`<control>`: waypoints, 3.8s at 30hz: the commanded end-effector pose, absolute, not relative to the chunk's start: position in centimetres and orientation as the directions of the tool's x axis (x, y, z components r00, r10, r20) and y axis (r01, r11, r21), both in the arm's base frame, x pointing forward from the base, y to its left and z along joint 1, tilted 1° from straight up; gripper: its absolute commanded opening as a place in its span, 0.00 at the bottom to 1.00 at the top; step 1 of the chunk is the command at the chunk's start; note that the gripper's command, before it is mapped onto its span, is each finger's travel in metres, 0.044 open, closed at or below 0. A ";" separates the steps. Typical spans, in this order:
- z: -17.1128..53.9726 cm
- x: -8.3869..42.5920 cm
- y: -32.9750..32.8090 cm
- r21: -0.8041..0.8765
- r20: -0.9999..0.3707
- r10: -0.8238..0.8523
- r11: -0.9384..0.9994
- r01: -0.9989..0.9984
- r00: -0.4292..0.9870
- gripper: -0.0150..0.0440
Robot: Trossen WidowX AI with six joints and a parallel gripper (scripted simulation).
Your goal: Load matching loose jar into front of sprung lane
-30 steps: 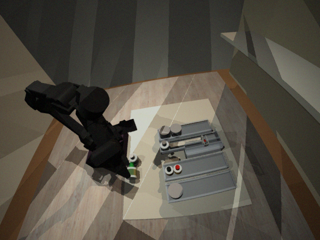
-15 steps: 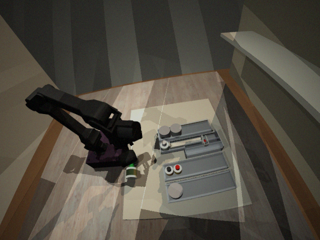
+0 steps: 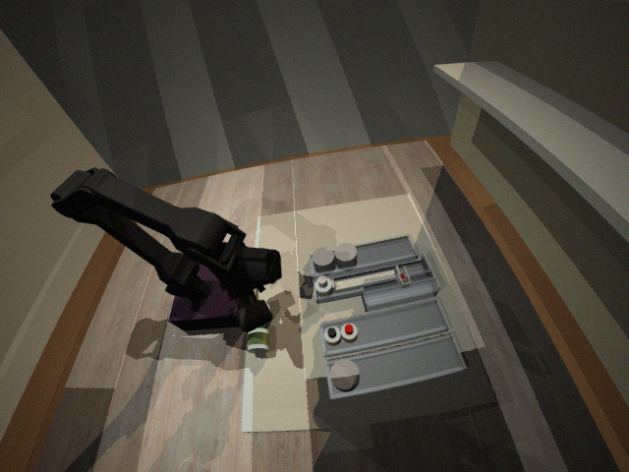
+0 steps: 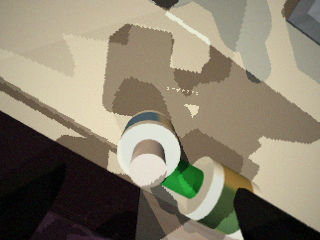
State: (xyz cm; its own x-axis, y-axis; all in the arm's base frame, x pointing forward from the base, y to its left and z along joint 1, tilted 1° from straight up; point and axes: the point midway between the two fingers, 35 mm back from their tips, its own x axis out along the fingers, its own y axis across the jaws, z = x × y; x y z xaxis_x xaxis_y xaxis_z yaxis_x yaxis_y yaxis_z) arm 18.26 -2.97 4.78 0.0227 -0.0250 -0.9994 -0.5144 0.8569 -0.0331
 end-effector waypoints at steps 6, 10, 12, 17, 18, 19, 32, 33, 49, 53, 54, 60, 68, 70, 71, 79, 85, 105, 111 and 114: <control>2.6 18.0 -2.9 -0.024 -1.000 -0.018 0.860 -0.510 0.017 1.00; 2.5 18.0 -2.9 -0.024 -1.000 -0.018 0.860 -0.510 0.017 1.00; 2.2 18.1 -2.9 -0.024 -1.000 -0.018 0.860 -0.510 0.017 1.00; 1.4 18.1 -2.9 -0.024 -1.000 -0.018 0.860 -0.510 0.017 1.00; 1.2 18.1 -2.9 -0.024 -1.000 -0.018 0.860 -0.510 0.017 1.00; 1.2 18.1 -2.9 -0.024 -1.000 -0.018 0.860 -0.510 0.017 1.00; 1.1 18.1 -2.9 -0.024 -1.000 -0.018 0.860 -0.510 0.017 0.57; 1.1 18.1 -2.9 -0.024 -1.000 -0.018 0.860 -0.510 0.017 0.55; 1.1 18.1 -2.9 -0.024 -1.000 -0.018 0.860 -0.510 0.017 0.37; 1.9 18.3 -2.9 -0.024 -1.000 -0.016 0.862 -0.507 0.020 0.25; 2.4 18.4 -2.9 -0.024 -1.000 -0.015 0.863 -0.505 0.022 0.25; 5.6 18.8 -2.9 -0.024 -1.000 -0.014 0.864 -0.503 0.024 0.25; 9.9 18.6 -2.8 -0.025 -1.000 -0.017 0.861 -0.508 0.020 0.25; 11.0 18.4 -2.8 -0.025 -1.000 -0.018 0.860 -0.509 0.019 0.25; 11.4 18.3 -2.8 -0.025 -1.000 -0.018 0.860 -0.509 0.018 0.25; 11.6 18.8 -2.6 -0.025 -1.000 -0.018 0.869 -0.494 0.018 0.25; 10.8 21.4 -1.6 -0.025 -1.000 -0.017 0.904 -0.426 0.021 0.25; 6.9 28.4 3.3 -0.017 -1.000 -0.012 0.979 -0.202 0.027 0.25; 6.4 28.4 3.3 -0.017 -1.000 -0.012 0.979 -0.202 0.027 0.25; 5.5 28.5 3.3 -0.017 -1.000 -0.012 0.979 -0.202 0.027 0.25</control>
State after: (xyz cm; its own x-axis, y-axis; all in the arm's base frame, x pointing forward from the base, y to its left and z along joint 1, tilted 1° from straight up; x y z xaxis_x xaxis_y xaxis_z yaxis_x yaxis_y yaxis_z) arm 28.43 3.19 6.44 0.0320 -0.0127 -0.9994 -0.2090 0.9777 -0.0191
